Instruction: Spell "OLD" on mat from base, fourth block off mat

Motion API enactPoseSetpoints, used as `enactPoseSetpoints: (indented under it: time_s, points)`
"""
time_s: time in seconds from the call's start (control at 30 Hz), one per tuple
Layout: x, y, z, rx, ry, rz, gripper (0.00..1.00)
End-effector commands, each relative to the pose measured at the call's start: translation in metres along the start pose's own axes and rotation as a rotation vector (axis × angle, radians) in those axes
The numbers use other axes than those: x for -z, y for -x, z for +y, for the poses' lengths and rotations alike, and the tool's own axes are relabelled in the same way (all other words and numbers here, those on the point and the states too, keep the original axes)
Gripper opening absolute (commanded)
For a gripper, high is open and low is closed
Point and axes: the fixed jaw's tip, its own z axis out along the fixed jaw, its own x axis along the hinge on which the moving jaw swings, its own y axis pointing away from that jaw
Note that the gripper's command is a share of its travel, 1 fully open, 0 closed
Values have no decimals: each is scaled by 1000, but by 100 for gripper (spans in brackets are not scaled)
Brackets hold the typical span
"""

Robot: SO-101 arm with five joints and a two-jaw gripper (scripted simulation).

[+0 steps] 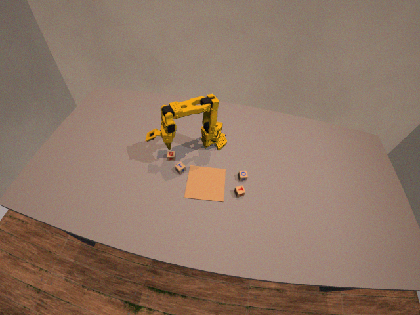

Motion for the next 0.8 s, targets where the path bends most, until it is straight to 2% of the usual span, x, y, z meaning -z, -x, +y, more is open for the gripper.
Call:
enactPoseSetpoints:
  time_s: [0.0, 0.17, 0.23, 0.37, 0.5, 0.6, 0.77]
  points:
    - [23, 7, 3, -7, 58, -121, 36]
    - [47, 8, 3, -7, 120, -252, 35]
    - [47, 8, 3, -7, 120, -252, 35]
    - [68, 7, 2, -7, 171, -360, 35]
    - [82, 5, 1, -7, 208, -439, 35]
    - [88, 3, 1, -7, 222, -469, 35]
    - [89, 3, 0, -7, 226, -478, 35]
